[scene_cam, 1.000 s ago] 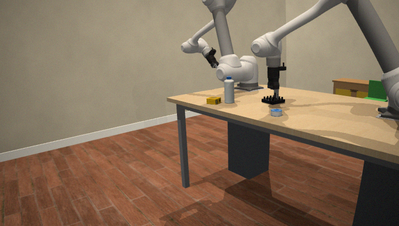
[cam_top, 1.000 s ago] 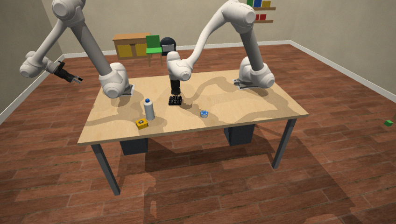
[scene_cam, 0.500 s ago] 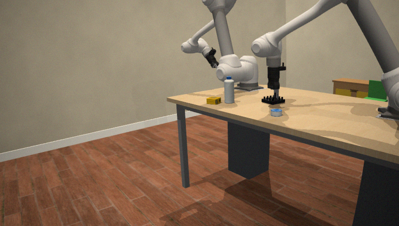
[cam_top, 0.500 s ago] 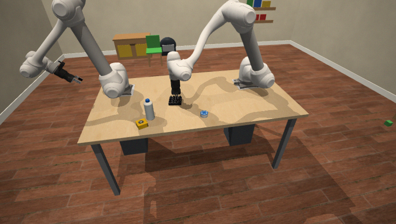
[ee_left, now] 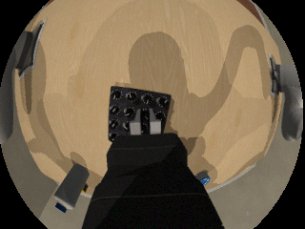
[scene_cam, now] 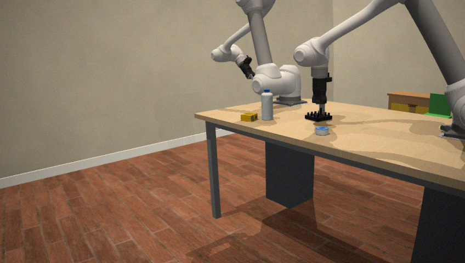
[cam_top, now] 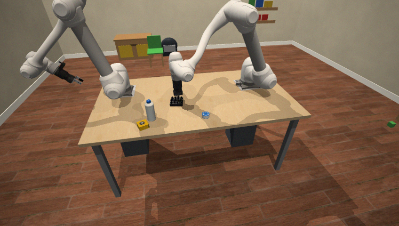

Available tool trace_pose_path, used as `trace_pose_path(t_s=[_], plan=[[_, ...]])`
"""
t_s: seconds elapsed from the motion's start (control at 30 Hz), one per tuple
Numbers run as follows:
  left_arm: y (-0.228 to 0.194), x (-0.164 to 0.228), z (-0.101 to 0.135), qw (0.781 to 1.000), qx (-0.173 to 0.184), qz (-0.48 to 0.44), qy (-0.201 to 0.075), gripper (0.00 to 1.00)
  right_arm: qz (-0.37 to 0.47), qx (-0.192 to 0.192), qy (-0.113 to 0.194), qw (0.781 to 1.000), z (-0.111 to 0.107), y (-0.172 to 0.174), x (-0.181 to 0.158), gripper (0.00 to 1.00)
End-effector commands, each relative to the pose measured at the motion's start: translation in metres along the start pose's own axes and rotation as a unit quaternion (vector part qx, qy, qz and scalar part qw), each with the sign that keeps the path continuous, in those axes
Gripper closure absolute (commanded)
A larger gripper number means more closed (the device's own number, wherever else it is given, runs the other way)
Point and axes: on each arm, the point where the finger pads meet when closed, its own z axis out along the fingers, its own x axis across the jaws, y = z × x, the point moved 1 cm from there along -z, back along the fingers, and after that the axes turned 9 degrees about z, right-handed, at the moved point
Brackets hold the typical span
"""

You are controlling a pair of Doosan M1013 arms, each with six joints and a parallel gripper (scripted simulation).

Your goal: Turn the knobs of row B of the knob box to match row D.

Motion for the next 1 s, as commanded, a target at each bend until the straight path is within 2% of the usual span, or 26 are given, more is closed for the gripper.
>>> trace_pose_path(t_s=[0.0,0.43,0.5,0.73,0.97], plan=[[0.0002,-0.0005,-0.0011,1.0,-0.001,-0.02,-0.001,0.7,0.0,0.0,0.0,1.0,-0.0005,-0.0001,0.0001,0.0],[0.0002,-0.0005,-0.0011,0.985,-0.001,-0.17,-0.001,0.7,0.0,0.0,0.0,1.0,-0.0005,-0.0001,0.0001,0.0],[0.0002,-0.0005,-0.0011,0.985,-0.001,-0.17,-0.001,0.7,0.0,0.0,0.0,1.0,-0.0005,-0.0001,0.0001,0.0],[0.0002,-0.0005,-0.0011,0.966,-0.001,-0.26,-0.001,0.7,0.0,0.0,0.0,1.0,-0.0005,-0.0001,0.0001,0.0],[0.0002,-0.0005,-0.0011,0.937,-0.001,-0.35,-0.001,0.7,0.0,0.0,0.0,1.0,-0.0005,-0.0001,0.0001,0.0]])
